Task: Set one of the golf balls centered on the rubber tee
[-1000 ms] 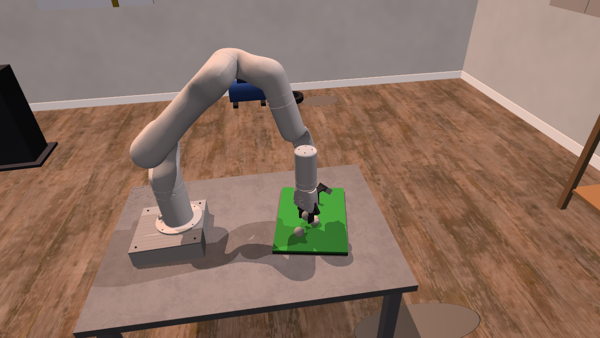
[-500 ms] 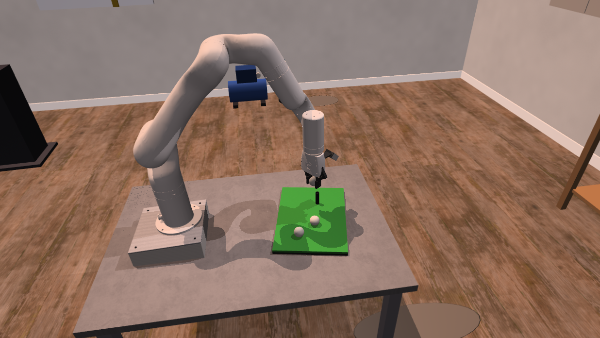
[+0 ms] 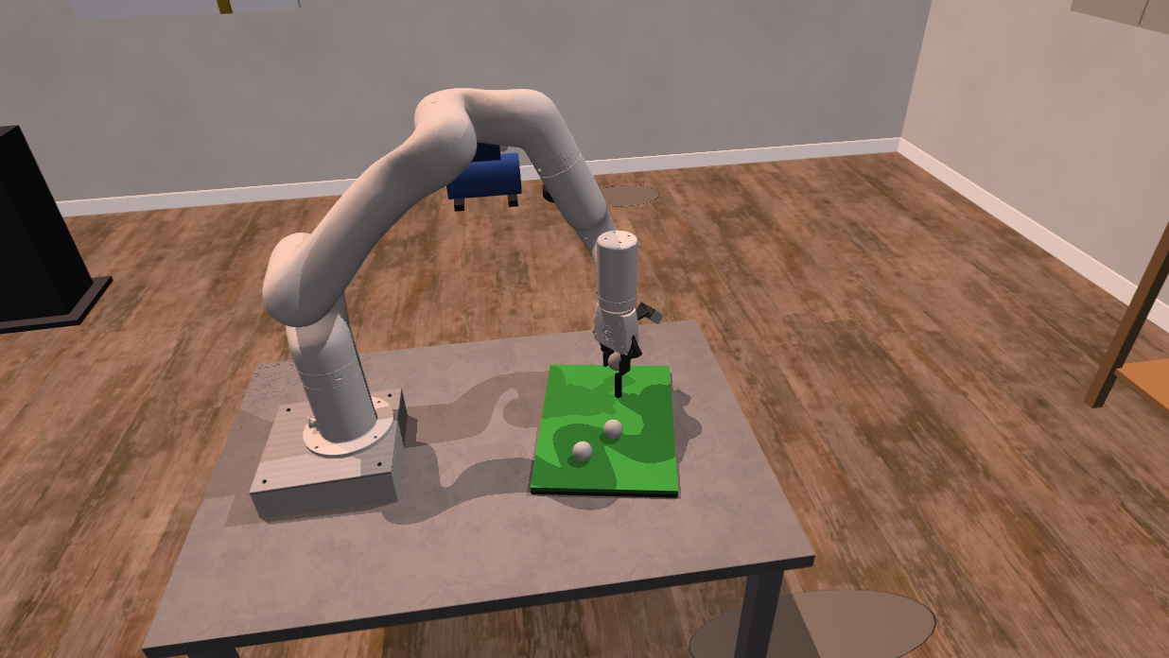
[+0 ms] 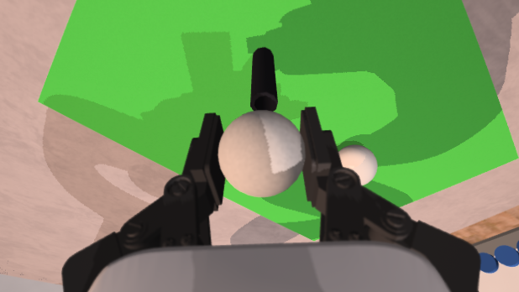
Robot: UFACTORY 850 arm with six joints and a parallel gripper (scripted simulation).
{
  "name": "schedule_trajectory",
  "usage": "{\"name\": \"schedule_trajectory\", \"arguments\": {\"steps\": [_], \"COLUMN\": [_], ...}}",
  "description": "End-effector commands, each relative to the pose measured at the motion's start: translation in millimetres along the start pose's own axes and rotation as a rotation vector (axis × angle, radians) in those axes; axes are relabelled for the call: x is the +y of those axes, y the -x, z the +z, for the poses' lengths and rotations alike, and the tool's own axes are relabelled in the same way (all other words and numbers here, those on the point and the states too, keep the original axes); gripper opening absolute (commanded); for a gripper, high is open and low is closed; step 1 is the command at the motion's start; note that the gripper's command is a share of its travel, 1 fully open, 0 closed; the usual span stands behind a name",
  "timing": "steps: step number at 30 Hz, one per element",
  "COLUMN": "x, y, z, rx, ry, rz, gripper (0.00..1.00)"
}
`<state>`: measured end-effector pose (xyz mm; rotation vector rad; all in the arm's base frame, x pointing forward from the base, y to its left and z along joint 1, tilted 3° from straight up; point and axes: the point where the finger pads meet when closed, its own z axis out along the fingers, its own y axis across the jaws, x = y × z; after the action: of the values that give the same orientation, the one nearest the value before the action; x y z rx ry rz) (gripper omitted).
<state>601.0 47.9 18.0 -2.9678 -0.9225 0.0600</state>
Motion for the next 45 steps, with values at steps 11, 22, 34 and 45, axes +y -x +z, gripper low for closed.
{"name": "schedule_trajectory", "arguments": {"steps": [11, 22, 34, 45], "x": [1, 2, 2, 2], "y": [-3, -4, -4, -4], "z": [14, 16, 16, 16], "rx": [0.003, 0.003, 0.003, 0.003], "ry": [0.002, 0.002, 0.002, 0.002], "rz": [0.0, 0.0, 0.0, 0.0], "gripper": [0.0, 0.0, 1.0, 1.0]}}
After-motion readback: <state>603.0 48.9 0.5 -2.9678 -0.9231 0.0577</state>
